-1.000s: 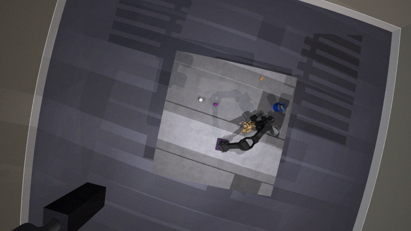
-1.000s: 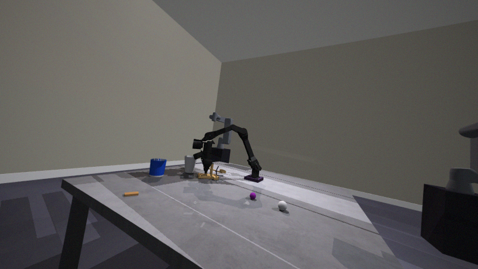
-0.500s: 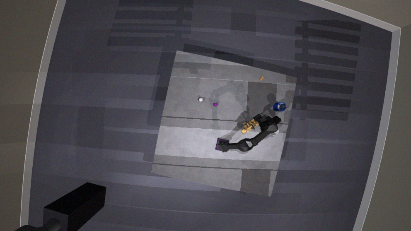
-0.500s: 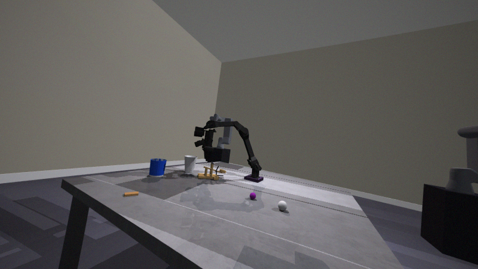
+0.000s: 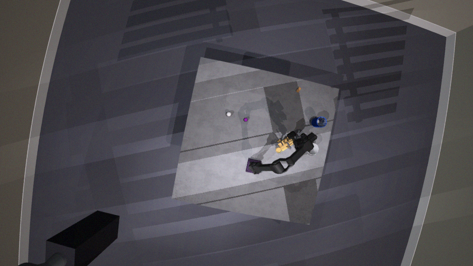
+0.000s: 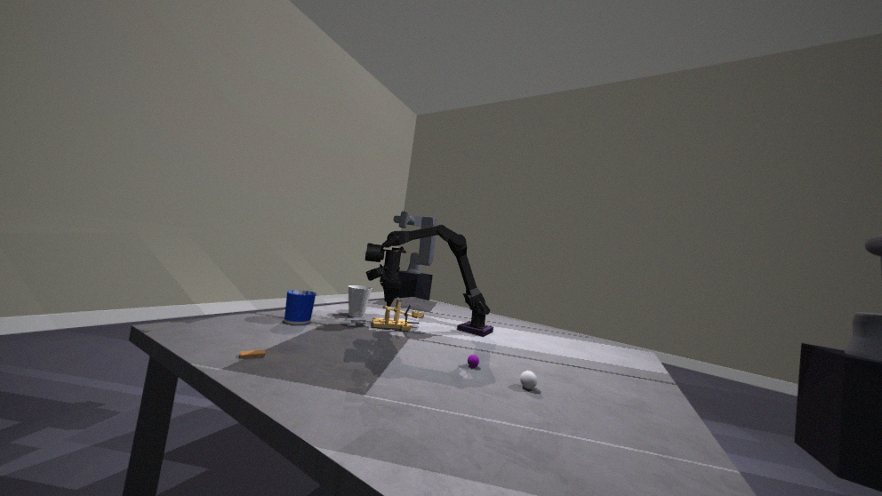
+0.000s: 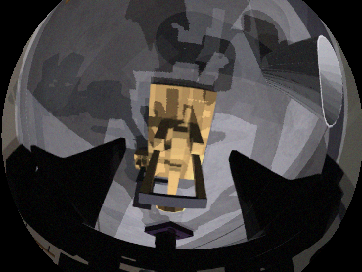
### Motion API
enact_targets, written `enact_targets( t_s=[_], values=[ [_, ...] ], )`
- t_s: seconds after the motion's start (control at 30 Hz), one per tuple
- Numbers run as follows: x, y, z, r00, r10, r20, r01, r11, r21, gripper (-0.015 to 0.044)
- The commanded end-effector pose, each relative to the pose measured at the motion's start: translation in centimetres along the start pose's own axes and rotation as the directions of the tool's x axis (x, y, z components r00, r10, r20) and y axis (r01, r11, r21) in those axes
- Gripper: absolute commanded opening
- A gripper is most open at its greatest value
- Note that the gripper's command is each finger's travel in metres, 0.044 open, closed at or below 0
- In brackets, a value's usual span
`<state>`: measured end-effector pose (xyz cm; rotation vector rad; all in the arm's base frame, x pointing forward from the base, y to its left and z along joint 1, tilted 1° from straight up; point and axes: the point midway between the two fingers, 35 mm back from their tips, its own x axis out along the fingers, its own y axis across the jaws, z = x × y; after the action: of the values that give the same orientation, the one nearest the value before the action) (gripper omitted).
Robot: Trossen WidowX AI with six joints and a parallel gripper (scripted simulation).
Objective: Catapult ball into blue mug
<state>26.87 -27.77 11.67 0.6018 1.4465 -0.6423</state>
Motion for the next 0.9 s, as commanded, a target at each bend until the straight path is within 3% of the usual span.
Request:
enact_targets(
  t_s=[0.0, 0.87],
  values=[
    [0.3, 0.0, 0.2, 1.000, 0.002, 0.014, -0.002, 1.000, 0.002, 0.0440],
    [4.6, 0.0, 0.2, 1.000, 0.002, 0.014, -0.002, 1.000, 0.002, 0.0440]
  ],
)
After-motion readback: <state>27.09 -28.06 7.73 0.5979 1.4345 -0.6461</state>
